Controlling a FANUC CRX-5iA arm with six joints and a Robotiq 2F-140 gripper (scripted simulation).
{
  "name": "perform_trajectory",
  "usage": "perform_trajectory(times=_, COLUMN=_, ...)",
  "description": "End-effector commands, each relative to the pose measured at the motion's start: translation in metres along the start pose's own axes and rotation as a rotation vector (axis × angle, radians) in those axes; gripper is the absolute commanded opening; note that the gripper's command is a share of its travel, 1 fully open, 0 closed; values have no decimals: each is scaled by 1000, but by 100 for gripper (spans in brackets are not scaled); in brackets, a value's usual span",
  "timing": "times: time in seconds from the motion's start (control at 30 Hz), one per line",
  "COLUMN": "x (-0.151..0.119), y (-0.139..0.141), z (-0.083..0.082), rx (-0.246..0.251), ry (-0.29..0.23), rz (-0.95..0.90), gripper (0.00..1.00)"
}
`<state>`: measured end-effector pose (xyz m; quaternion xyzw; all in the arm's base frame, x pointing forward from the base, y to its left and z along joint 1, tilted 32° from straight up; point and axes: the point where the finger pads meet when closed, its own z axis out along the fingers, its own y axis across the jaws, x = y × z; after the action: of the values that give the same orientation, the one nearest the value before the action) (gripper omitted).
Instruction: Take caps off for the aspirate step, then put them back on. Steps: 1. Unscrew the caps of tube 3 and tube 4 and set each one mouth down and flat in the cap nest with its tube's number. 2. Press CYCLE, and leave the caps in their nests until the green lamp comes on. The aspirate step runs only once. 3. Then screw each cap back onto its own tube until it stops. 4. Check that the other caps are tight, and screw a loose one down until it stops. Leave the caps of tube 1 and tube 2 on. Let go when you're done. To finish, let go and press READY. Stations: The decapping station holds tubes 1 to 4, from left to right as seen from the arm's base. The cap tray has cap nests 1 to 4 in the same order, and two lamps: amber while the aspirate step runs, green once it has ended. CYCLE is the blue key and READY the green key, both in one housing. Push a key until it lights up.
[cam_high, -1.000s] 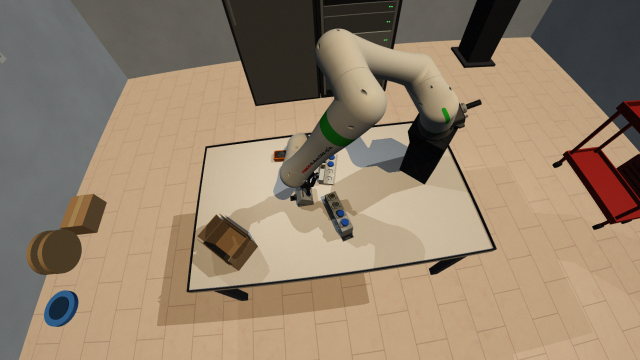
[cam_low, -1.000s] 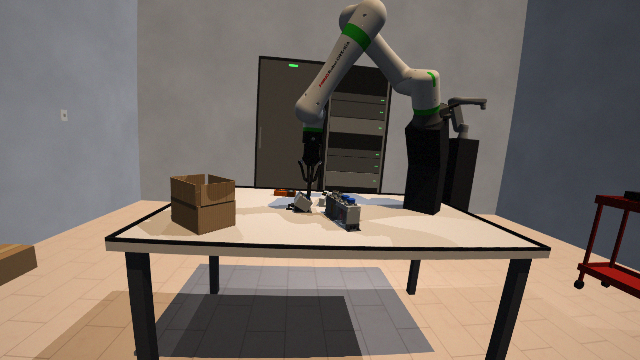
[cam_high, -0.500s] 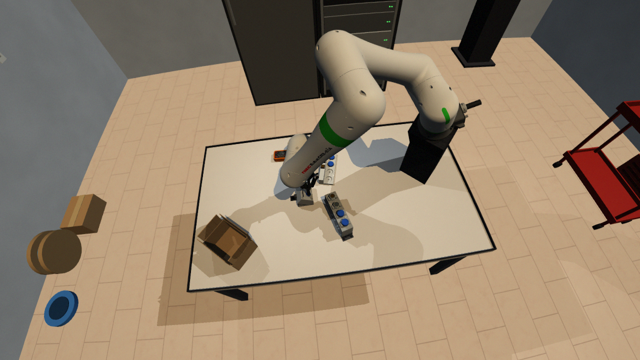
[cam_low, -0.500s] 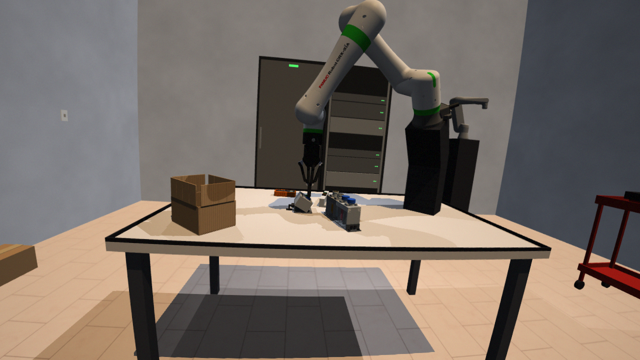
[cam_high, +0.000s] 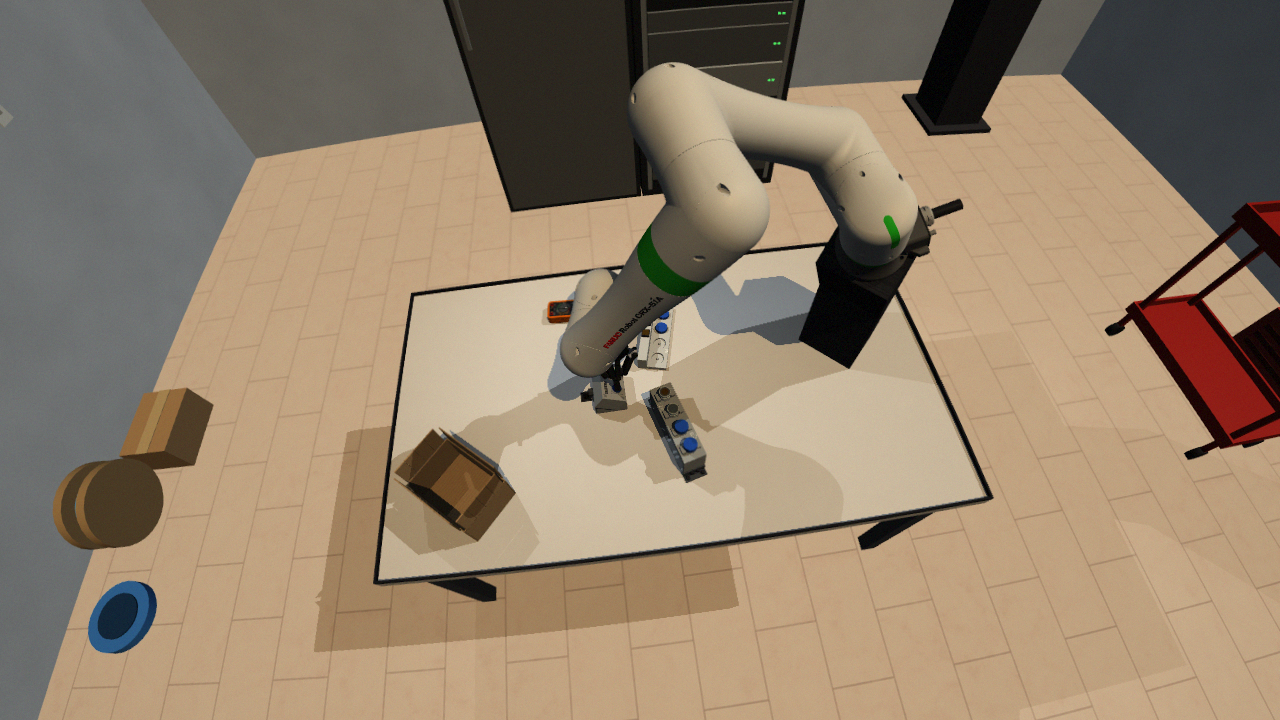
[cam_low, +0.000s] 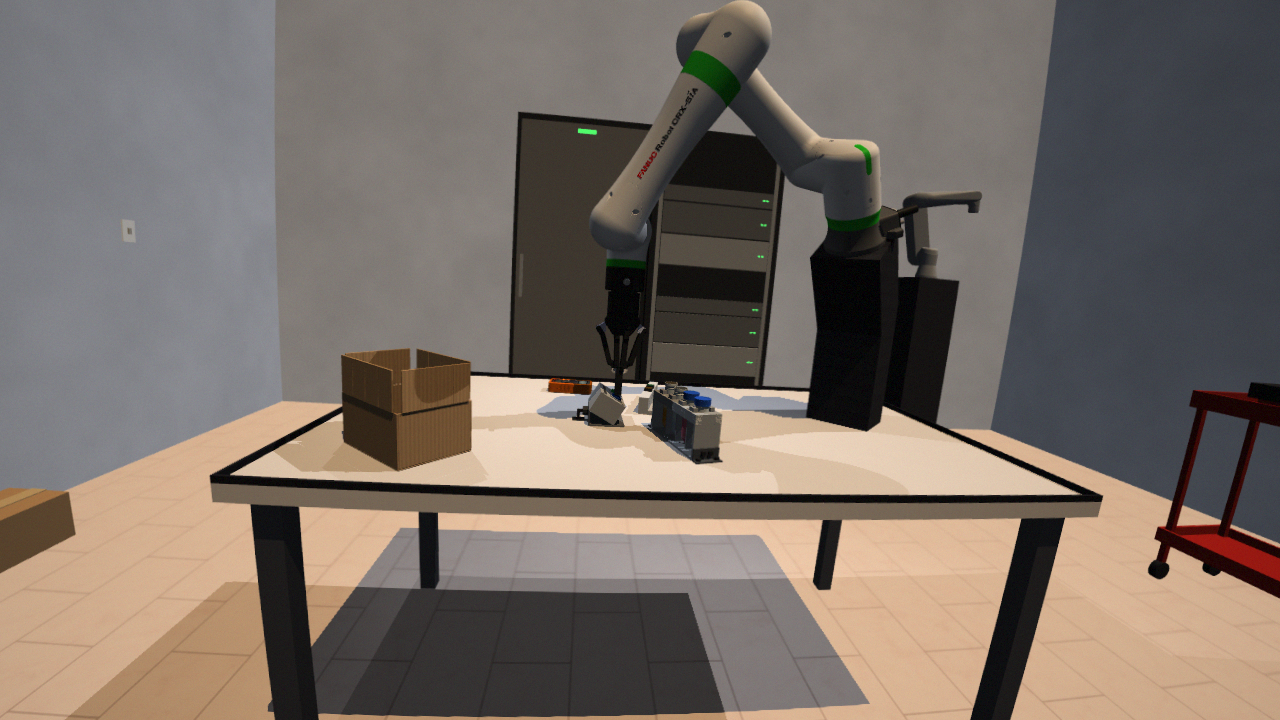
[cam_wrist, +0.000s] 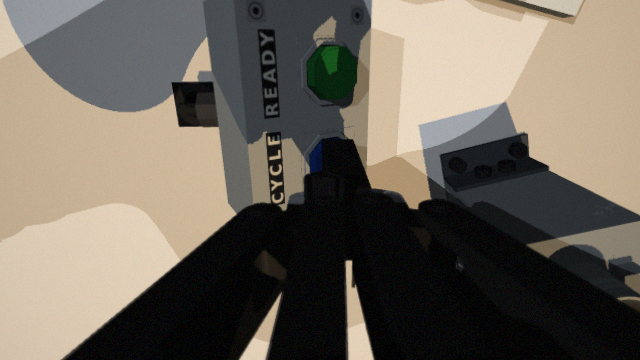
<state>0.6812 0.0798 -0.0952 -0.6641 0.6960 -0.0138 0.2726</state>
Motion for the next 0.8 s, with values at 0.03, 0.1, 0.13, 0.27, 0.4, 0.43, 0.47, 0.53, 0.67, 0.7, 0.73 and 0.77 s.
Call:
perform_trajectory(times=0.03, x=0, y=-1, z=1, rx=2, ry=0, rz=0, gripper=10)
perform_trajectory(times=0.1, x=0, y=-1, z=1, rx=2, ry=0, rz=0, gripper=10)
perform_trajectory(times=0.13, x=0, y=-1, z=2, rx=2, ry=0, rz=0, gripper=10)
perform_trajectory(times=0.27, x=0, y=-1, z=3, rx=2, ry=0, rz=0, gripper=10)
perform_trajectory(times=0.4, x=0, y=-1, z=4, rx=2, ry=0, rz=0, gripper=10)
perform_trajectory(times=0.43, x=0, y=-1, z=1, rx=2, ry=0, rz=0, gripper=10)
perform_trajectory(times=0.47, x=0, y=-1, z=-2, rx=2, ry=0, rz=0, gripper=10)
perform_trajectory(times=0.53, x=0, y=-1, z=-8, rx=2, ry=0, rz=0, gripper=10)
perform_trajectory(times=0.67, x=0, y=-1, z=-20, rx=2, ry=0, rz=0, gripper=10)
perform_trajectory(times=0.7, x=0, y=-1, z=-23, rx=2, ry=0, rz=0, gripper=10)
perform_trajectory(times=0.73, x=0, y=-1, z=-26, rx=2, ry=0, rz=0, gripper=10)
perform_trajectory(times=0.77, x=0, y=-1, z=-27, rx=2, ry=0, rz=0, gripper=10)
